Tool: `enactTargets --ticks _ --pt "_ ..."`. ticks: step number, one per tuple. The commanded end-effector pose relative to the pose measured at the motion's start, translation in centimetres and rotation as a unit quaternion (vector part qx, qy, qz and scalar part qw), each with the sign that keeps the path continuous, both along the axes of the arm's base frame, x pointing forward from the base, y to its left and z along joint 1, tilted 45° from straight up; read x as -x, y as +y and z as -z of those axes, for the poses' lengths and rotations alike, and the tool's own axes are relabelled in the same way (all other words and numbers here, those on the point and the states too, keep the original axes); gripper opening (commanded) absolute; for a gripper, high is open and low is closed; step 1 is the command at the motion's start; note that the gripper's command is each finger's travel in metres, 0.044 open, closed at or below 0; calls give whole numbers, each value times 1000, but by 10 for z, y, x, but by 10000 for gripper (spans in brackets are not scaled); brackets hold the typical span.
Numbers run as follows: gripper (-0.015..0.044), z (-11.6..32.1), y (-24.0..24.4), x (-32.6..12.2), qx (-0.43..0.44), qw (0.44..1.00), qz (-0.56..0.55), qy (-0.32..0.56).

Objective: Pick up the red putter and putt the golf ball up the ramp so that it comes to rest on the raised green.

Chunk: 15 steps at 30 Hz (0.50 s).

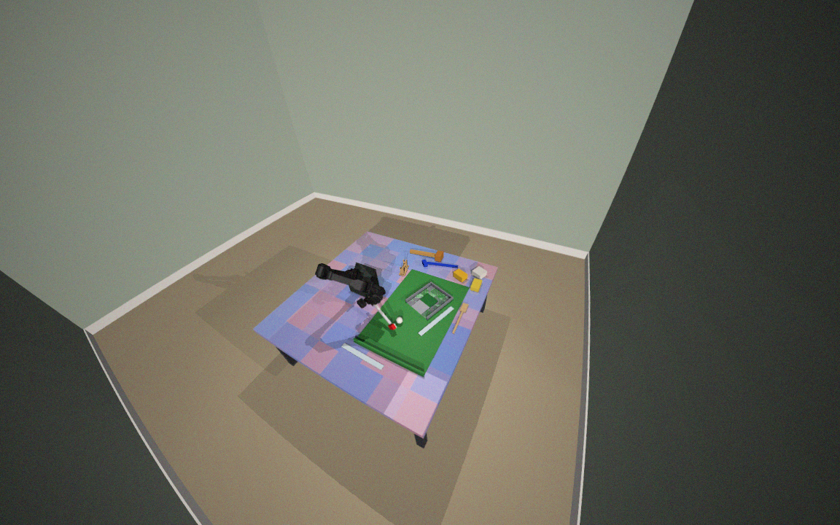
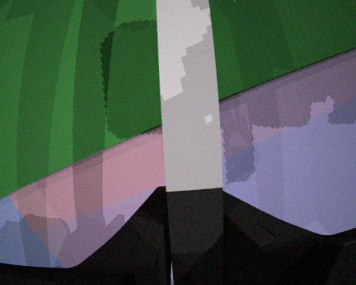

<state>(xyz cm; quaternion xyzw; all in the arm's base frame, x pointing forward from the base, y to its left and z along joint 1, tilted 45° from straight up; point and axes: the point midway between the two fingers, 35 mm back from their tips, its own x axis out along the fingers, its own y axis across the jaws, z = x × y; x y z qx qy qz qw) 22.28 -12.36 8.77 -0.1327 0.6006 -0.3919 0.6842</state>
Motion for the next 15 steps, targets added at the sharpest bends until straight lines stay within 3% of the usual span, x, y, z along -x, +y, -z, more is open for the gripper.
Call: enactTargets --ticks 1,9,15 --pt "0 -9 -9 4 3 1000 -3 -3" --pt "0 -9 -11 5 2 1000 1 -3" --pt "0 35 34 -30 -5 1000 -2 -3"
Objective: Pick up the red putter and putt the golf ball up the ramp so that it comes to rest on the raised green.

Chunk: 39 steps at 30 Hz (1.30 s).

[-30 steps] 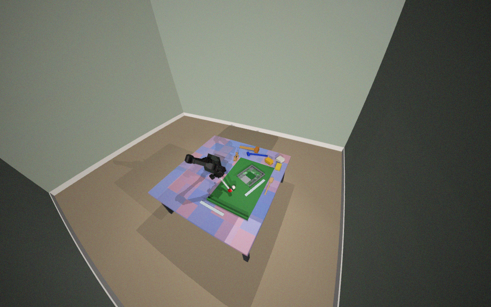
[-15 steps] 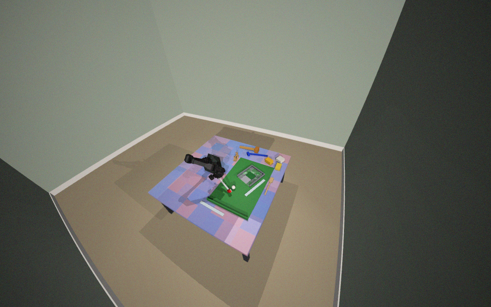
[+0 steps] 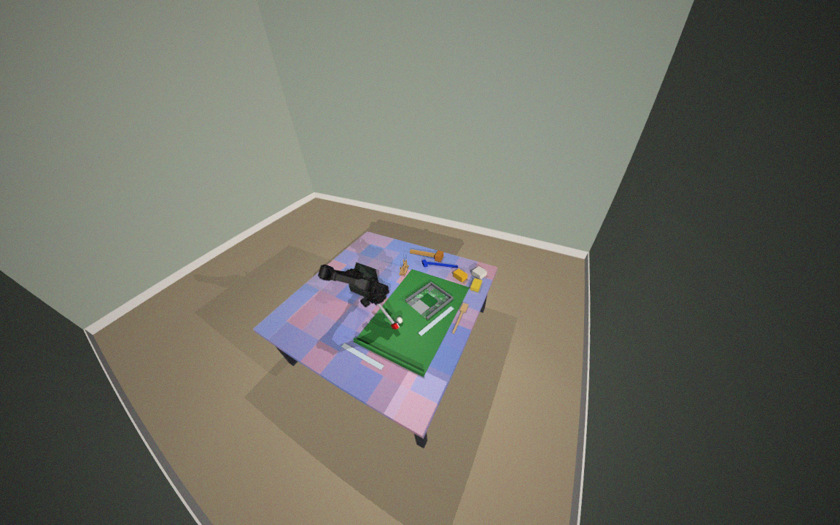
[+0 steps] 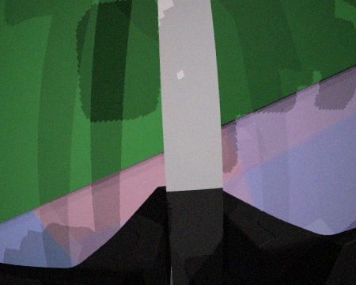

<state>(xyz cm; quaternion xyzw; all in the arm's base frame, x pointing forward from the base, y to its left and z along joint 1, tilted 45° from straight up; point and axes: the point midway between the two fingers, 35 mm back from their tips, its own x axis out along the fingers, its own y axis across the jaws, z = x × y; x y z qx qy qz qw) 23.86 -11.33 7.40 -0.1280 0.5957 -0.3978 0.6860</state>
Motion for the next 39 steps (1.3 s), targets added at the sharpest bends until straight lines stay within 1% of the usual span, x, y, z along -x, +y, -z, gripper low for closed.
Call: enactTargets --ticks 1,5,8,13,21,39 --pt "0 31 33 -18 -6 1000 -8 4" --pt "0 62 65 -28 -1 1000 -9 3" --pt "0 64 67 -28 0 1000 -10 3" --pt "0 55 77 -29 -1 1000 -10 3" --pt "0 22 108 -29 -1 1000 -10 3" --pt "0 27 104 -28 1 1000 -12 9"
